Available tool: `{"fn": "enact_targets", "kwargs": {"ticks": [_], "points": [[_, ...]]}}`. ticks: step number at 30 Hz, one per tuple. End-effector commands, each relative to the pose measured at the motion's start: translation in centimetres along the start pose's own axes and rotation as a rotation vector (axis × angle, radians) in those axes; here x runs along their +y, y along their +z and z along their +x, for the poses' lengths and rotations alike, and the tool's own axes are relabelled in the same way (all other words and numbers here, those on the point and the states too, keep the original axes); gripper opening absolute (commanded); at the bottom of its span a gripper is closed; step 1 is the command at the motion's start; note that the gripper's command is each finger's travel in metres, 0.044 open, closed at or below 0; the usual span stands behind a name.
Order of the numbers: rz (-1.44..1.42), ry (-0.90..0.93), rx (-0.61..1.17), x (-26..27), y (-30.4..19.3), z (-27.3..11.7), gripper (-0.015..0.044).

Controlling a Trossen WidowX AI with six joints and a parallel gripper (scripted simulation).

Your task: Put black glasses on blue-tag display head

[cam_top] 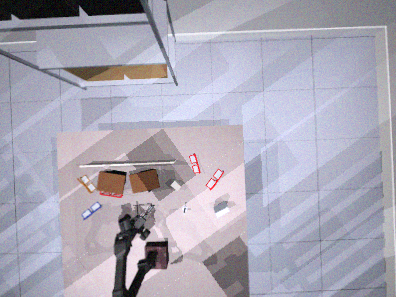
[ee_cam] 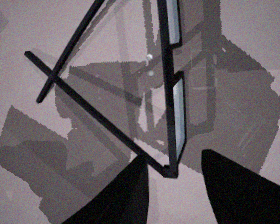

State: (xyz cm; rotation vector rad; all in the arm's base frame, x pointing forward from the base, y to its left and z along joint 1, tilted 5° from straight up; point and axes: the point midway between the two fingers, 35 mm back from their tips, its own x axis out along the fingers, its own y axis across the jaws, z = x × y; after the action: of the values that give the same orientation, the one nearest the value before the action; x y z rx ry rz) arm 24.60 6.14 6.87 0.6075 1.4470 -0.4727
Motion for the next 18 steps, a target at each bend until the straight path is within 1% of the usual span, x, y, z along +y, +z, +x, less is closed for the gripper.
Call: {"fn": "enact_targets", "kwargs": {"ticks": [1,18], "points": [[0.004,0.006,0.002,0.1,-0.1,0.0,0.012],[0.004,0.006,0.002,0.0,0.1,2.5,0.012]]}}
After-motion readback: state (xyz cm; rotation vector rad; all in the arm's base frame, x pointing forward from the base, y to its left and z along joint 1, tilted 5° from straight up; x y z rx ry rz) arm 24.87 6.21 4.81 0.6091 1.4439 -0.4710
